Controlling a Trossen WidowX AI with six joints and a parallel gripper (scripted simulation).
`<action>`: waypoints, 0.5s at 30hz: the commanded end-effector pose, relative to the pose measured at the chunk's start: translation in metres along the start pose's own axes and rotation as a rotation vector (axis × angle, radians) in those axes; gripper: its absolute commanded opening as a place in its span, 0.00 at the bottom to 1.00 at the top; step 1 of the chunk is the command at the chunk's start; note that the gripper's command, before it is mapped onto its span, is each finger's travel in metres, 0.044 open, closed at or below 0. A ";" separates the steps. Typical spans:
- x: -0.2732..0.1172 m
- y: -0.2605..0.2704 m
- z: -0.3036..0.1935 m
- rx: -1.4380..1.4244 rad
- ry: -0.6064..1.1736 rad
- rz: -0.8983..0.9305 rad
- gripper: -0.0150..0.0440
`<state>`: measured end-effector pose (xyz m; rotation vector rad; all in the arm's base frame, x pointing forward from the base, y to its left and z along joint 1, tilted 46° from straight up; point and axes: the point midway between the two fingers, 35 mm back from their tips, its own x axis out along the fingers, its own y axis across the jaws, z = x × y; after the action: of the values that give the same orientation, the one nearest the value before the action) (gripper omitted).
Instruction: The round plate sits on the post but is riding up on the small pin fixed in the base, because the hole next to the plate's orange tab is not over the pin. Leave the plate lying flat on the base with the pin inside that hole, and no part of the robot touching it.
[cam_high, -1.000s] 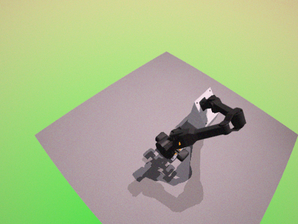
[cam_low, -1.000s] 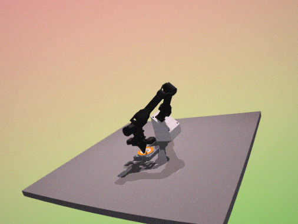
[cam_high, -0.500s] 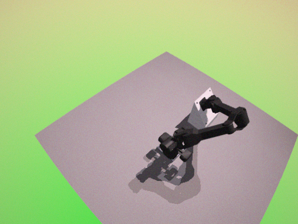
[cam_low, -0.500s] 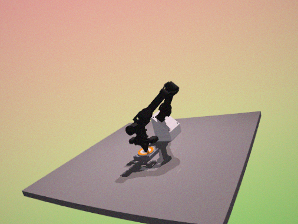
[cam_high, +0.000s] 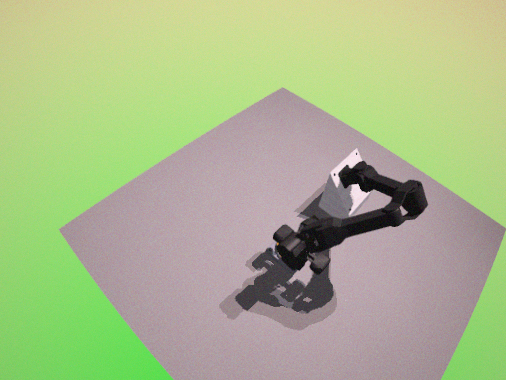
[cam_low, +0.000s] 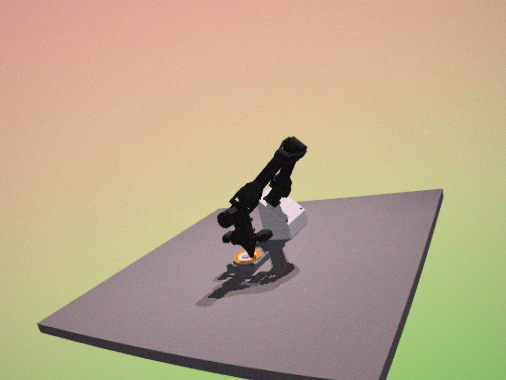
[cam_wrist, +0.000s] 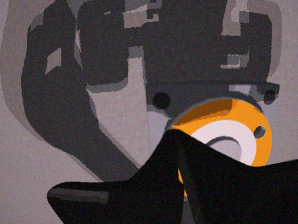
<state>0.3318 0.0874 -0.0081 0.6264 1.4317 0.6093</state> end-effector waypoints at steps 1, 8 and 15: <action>0.003 0.002 -0.007 0.008 0.014 0.006 0.25; 0.003 0.004 -0.012 0.008 0.014 0.006 0.25; 0.003 0.005 -0.016 0.009 0.014 0.006 0.25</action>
<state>0.3227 0.0911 -0.0049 0.6266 1.4298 0.6133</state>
